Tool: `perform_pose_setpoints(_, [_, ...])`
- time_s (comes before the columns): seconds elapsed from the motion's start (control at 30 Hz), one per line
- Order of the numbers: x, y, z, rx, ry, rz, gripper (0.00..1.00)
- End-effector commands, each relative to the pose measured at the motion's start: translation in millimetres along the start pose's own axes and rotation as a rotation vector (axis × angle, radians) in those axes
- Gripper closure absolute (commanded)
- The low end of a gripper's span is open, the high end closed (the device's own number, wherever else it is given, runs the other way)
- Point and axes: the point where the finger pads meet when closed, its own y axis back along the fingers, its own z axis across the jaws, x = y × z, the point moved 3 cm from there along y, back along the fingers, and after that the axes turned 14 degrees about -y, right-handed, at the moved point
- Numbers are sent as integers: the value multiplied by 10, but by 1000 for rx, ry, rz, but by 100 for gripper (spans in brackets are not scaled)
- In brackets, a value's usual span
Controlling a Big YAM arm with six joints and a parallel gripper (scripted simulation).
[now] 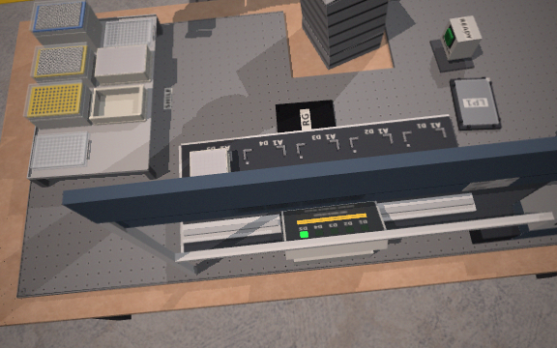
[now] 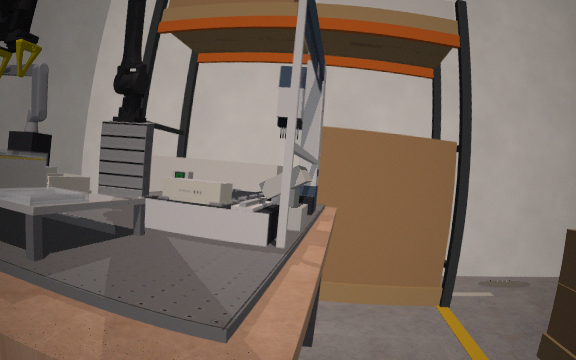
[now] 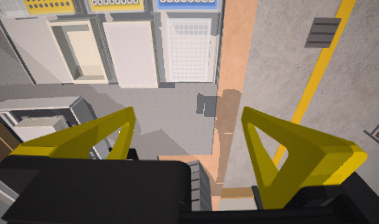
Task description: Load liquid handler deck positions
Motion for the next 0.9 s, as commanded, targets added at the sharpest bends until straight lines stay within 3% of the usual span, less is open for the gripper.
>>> perform_pose_setpoints(0.0, [-167,110,118,-8,7,-43,0])
perform_pose_setpoints(0.77, [-167,110,118,-8,7,-43,0])
perform_pose_setpoints(0.87, [-36,-77,82,-2,4,-13,0])
